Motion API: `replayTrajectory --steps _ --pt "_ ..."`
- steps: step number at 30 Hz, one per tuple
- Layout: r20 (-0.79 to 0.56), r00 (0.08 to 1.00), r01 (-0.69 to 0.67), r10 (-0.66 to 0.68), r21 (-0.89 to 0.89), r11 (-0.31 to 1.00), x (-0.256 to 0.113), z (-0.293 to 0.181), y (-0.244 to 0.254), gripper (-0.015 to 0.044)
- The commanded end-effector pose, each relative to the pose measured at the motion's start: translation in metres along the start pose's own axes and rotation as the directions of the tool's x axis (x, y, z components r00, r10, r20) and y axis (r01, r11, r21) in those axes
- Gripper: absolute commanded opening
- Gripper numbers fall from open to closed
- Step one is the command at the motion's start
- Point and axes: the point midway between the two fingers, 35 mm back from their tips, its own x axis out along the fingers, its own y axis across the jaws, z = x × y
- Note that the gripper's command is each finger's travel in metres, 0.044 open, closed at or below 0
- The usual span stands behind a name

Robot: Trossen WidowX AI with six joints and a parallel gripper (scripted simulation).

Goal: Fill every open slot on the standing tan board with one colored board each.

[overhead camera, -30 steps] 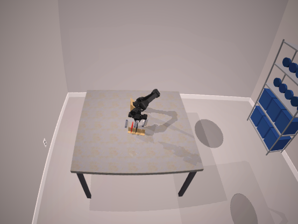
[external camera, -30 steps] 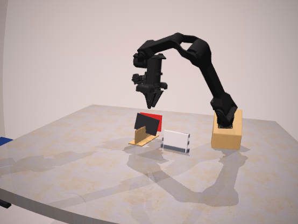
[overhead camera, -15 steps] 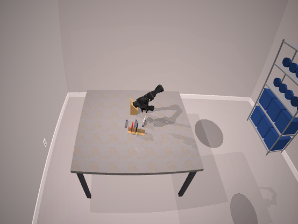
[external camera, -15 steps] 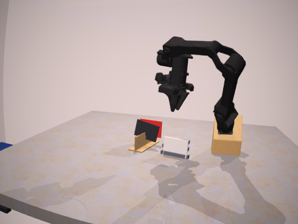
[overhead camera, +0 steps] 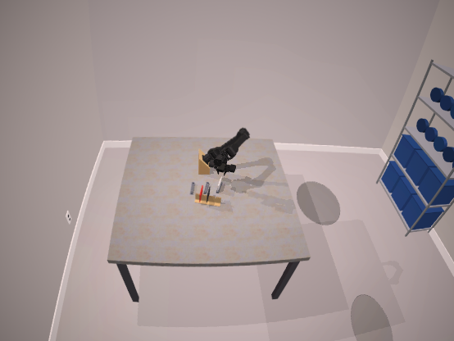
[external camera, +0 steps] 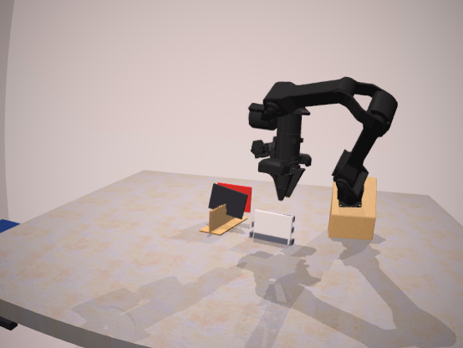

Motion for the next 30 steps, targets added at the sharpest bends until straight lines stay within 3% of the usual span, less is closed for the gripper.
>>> replayTrajectory --steps 1,30 --pt "-0.007 1.000 -0.010 0.010 -0.007 1.000 0.010 0.000 0.001 0.0188" --pt "-0.007 1.000 -0.012 0.012 -0.007 1.000 0.059 -0.002 0.001 0.0188"
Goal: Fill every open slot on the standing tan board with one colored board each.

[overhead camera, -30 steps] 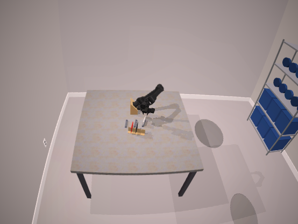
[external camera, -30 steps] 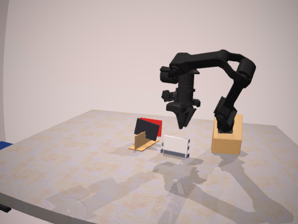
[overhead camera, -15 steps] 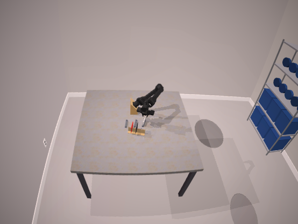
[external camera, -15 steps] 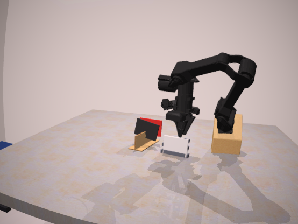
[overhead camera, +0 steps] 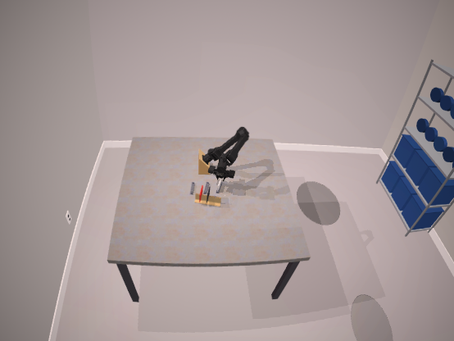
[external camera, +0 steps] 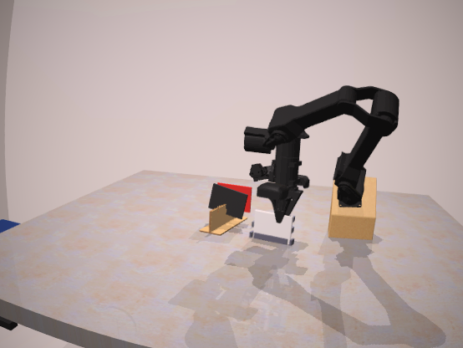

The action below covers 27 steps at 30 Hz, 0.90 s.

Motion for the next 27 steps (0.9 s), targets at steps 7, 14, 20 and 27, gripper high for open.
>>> replayTrajectory --steps 7,14,20,27 --pt "-0.003 1.000 -0.004 0.004 0.002 1.000 0.016 -0.001 0.001 0.0188" --pt "-0.003 1.000 -0.004 0.004 0.002 1.000 0.027 -0.002 0.001 0.0188" --pt "-0.003 1.000 -0.005 0.005 0.002 1.000 0.032 -0.002 0.001 0.0162" --pt "-0.003 1.000 -0.005 0.005 0.002 1.000 0.032 -0.002 0.001 0.0017"
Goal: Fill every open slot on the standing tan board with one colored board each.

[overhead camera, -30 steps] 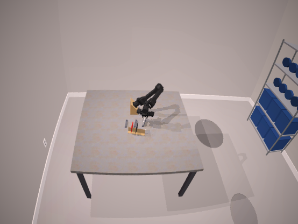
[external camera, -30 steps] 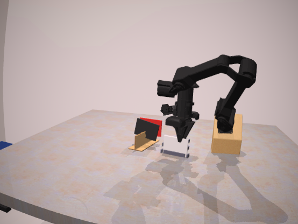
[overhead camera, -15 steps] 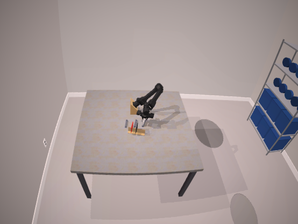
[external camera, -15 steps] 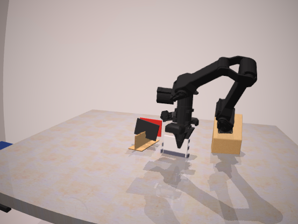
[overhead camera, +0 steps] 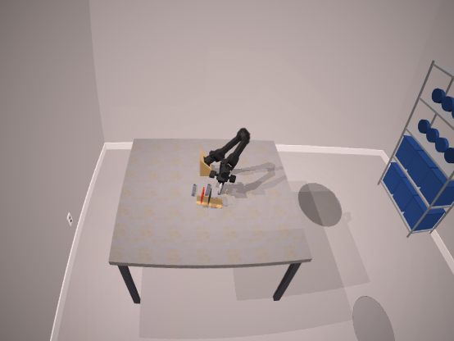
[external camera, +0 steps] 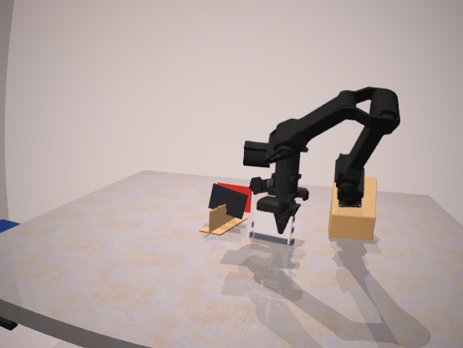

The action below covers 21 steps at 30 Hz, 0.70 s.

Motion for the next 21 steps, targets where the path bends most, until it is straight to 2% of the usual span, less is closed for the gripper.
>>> replayTrajectory --steps 1,9,21 --pt "-0.002 1.000 -0.003 0.003 0.003 1.000 0.001 0.000 0.000 0.0010" --pt "-0.002 1.000 -0.003 0.003 0.003 1.000 -0.001 0.000 0.000 0.0000" --pt "-0.001 1.000 -0.002 0.002 0.004 1.000 -0.024 0.000 0.000 0.0000"
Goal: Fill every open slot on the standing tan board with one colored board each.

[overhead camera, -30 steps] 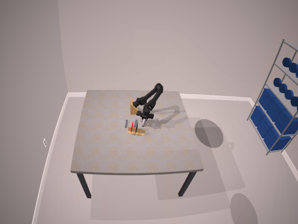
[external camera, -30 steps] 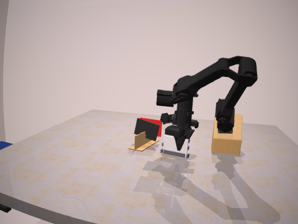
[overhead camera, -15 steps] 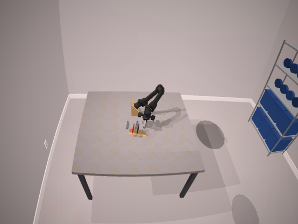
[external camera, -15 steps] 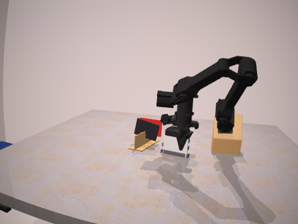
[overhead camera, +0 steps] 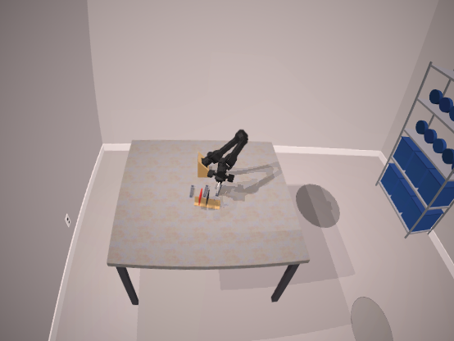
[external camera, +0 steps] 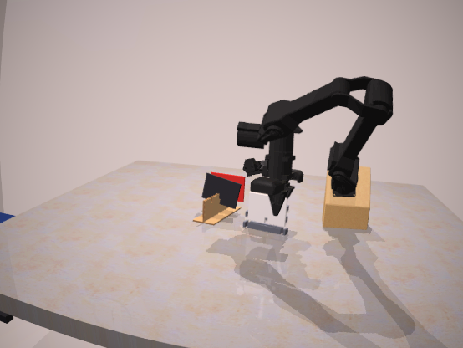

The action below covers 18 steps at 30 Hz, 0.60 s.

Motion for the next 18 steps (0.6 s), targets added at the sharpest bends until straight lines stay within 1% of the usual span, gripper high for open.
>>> replayTrajectory --steps 1,18 --pt "0.004 1.000 0.003 -0.003 -0.004 1.000 -0.007 0.001 0.000 0.0000" --pt "0.004 1.000 0.004 -0.004 -0.003 1.000 -0.044 0.001 0.000 0.0000"
